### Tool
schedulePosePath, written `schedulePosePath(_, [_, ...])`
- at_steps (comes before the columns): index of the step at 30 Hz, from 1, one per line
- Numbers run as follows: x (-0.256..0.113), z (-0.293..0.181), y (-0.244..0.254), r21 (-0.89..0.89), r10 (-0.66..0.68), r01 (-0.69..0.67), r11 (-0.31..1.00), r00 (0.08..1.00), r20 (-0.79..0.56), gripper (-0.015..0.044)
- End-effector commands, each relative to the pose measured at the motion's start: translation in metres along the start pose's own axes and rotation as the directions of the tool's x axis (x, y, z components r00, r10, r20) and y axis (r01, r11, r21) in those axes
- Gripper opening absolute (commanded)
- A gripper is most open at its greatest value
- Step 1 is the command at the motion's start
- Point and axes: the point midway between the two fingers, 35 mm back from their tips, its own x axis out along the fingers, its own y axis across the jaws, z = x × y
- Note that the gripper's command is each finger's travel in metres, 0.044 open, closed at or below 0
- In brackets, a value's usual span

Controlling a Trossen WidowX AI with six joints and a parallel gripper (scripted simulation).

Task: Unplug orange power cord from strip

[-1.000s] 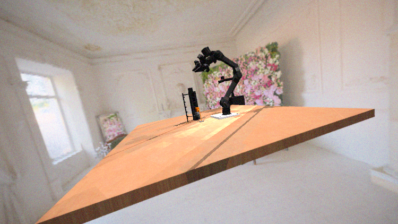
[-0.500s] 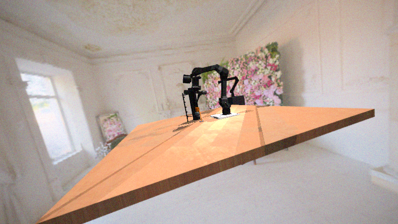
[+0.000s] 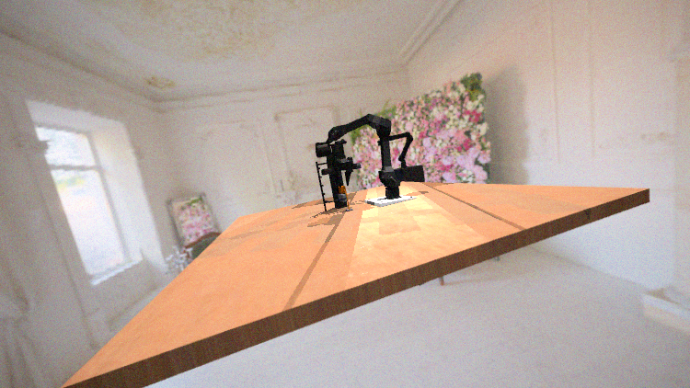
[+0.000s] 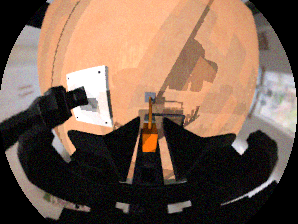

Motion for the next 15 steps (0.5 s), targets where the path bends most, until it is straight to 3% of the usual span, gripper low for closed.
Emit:
schedulePosePath(1, [0.000,-0.006,0.000,-0.005,0.004,-0.004,1.000,1.000,-0.006,0.0160])
schedulePosePath(15, [0.000,-0.029,0.000,-0.005,0.004,-0.004,1.000,1.000,-0.007,0.0160])
